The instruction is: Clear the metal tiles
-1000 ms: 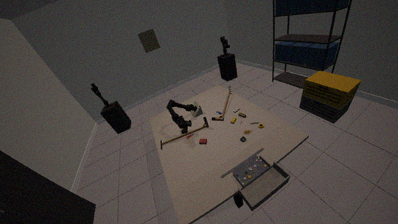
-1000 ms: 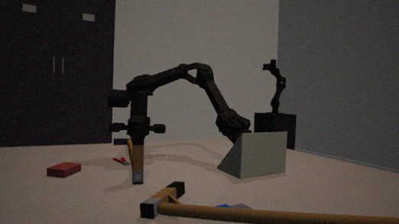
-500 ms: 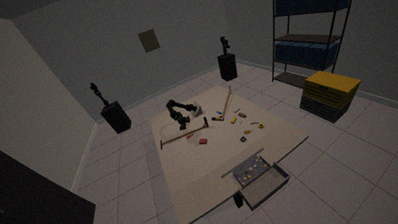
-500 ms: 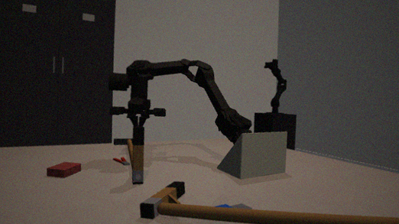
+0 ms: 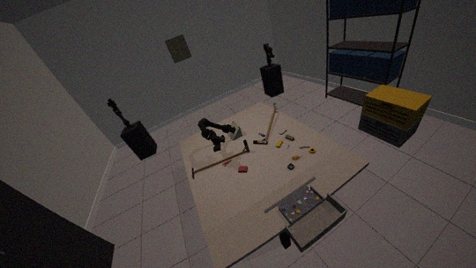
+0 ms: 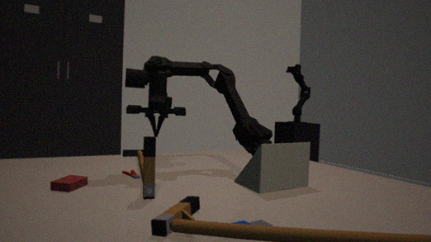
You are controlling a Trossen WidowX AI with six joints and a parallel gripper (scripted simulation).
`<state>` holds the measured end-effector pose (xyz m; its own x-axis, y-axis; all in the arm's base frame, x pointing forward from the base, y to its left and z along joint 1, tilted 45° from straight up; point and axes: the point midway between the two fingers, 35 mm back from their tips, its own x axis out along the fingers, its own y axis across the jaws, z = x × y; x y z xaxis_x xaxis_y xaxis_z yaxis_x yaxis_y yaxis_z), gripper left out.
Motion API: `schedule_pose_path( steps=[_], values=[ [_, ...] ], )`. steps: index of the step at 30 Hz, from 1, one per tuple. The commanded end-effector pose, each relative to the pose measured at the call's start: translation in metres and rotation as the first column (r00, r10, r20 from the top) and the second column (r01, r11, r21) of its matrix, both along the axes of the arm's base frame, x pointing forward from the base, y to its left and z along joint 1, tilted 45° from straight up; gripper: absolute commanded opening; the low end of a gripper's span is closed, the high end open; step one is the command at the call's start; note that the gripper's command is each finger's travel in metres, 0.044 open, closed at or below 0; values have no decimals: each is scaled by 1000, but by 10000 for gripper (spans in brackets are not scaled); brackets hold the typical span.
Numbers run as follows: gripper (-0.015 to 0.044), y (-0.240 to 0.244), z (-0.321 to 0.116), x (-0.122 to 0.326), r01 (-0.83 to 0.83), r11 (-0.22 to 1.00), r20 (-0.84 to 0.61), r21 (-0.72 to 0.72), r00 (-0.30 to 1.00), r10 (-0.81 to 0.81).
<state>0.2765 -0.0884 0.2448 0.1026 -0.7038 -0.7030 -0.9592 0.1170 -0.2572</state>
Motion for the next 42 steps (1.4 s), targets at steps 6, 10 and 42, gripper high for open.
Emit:
schedule_pose_path(
  steps=[6,10,42],
  values=[
    [0,2,1,-22,-75,997,-88,-11,993,74],
    [0,2,1,-21,-75,997,-89,-11,993,74],
    [0,-47,-50,-9,-93,996,-107,-4,990,92]
  ],
)
